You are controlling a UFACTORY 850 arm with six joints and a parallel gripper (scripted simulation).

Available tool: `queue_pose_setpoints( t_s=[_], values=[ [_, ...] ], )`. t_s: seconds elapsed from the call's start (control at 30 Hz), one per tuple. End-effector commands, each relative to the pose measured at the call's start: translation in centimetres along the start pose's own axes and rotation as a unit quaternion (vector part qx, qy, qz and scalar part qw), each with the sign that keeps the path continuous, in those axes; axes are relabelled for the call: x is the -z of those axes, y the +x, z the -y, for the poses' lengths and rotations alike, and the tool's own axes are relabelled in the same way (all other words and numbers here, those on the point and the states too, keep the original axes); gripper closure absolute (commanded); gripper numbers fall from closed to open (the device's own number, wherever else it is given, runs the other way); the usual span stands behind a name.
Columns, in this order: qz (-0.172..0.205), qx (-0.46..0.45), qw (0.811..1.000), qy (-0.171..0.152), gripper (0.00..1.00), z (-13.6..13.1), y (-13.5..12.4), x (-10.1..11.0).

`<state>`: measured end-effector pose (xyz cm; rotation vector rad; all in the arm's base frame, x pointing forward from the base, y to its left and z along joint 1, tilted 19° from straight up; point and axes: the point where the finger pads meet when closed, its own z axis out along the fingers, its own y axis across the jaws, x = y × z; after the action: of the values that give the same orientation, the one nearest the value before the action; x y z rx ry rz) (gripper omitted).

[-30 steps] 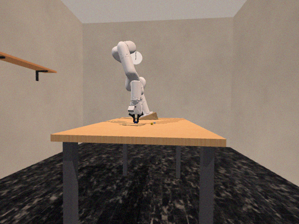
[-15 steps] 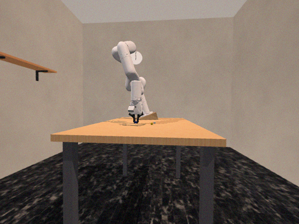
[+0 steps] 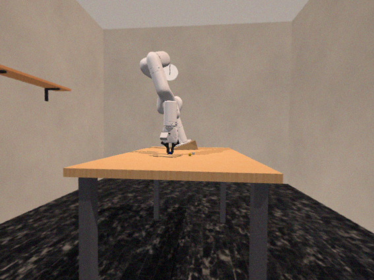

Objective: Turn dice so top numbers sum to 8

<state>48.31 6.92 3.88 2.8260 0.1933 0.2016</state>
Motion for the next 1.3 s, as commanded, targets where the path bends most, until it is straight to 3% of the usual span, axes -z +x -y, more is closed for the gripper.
queue_pose_setpoints(
  t_s=[0.0, 0.2, 0.7, 1.27],
  values=[
    [-0.001, 0.000, 1.000, 0.000, 0.89, 0.01, 0.07, 0.05],
    [-0.001, 0.000, 1.000, 0.000, 0.89, 0.01, 0.07, 0.05],
    [-0.001, 0.000, 1.000, 0.000, 0.69, 0.01, 0.07, 0.05],
    [-0.001, 0.000, 1.000, 0.000, 0.69, 0.01, 0.07, 0.75]
  ],
)
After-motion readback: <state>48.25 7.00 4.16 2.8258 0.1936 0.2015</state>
